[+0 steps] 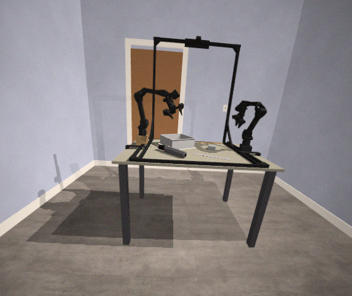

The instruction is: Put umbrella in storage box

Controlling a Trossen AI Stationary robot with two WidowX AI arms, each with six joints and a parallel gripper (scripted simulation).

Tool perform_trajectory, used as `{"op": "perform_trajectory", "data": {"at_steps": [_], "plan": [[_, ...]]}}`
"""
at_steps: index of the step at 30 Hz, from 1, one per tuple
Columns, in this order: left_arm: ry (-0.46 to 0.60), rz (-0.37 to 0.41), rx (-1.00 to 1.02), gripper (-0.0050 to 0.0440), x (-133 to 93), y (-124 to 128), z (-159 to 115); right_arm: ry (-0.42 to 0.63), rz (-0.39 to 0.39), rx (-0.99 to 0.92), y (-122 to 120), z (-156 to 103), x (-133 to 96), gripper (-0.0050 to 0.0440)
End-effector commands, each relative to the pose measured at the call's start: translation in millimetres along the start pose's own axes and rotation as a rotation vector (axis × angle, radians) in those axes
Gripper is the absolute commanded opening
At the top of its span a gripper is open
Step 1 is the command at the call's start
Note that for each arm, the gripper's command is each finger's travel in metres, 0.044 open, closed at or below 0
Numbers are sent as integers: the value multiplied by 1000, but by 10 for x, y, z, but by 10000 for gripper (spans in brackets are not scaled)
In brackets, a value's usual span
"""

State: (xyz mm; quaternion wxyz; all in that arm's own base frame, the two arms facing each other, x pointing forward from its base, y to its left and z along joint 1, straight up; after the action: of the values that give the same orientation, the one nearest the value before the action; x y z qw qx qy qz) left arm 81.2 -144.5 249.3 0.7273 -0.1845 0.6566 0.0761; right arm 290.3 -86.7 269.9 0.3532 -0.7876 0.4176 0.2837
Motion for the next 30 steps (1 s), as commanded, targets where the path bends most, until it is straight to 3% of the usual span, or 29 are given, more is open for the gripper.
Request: {"op": "perform_trajectory", "data": {"at_steps": [1,21,30], "plan": [[0,0,0,400,0,0,0,0,0,0,0,0,0,400],[1,-3,5,400,0,-4,-3,1,0,6,1,-7,3,400],[-11,-60,14,400,5,-78,108,-2,5,142,-12,-52,59,400]]}}
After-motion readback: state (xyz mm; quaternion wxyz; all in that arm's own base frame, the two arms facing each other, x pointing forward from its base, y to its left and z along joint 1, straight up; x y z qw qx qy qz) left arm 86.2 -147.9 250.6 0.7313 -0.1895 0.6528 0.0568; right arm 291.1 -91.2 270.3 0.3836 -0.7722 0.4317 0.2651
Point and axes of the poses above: on each arm, the point midway between the two fingers, 35 mm back from their tips, its own x axis out along the fingers, its own y axis across the jaws, z = x × y, the point moved 6 cm from there along -x, back along the fingers, and after that the axes turned 8 degrees about -x, right-handed, at the moved point
